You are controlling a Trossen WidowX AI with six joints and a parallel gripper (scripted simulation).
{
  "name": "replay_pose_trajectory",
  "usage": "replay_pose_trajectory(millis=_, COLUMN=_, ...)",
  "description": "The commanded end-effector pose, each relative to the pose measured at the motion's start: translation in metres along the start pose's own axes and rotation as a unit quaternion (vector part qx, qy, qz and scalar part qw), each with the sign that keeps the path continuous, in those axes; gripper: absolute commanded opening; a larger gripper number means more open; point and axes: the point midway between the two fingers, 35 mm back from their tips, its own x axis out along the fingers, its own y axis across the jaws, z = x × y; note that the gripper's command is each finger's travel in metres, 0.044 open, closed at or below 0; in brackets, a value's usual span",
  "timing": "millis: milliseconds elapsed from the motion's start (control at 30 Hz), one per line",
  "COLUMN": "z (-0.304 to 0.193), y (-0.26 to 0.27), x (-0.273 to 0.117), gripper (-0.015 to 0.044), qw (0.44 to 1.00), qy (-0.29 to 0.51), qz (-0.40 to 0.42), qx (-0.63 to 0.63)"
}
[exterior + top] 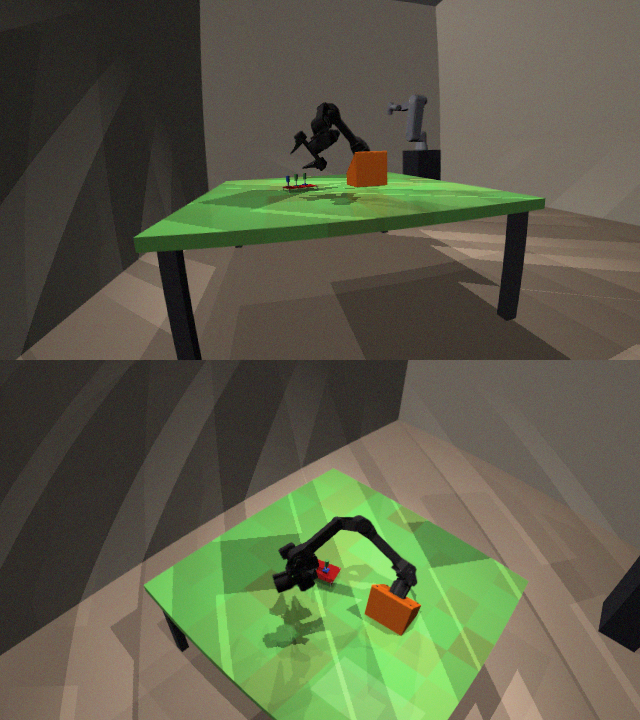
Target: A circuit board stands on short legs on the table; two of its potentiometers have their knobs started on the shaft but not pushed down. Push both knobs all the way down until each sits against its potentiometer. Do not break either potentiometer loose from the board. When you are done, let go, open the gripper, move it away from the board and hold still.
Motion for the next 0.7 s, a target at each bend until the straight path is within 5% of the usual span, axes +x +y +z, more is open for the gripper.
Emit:
replay_pose_trajectory(millis=0, z=0.000, y=0.000, x=0.000, gripper=0.0374, qw=1.000, qy=0.000, qz=-0.001, qx=-0.003)
replay_pose_trajectory(millis=467, z=0.027, y=-0.006, x=0.021, gripper=0.0006, qw=0.974, qy=0.022, qz=-0.100, qx=-0.203)
replay_pose_trajectory(millis=667, z=0.040, y=-0.007, x=0.030, gripper=0.0000, qw=0.945, qy=0.047, qz=-0.140, qx=-0.290)
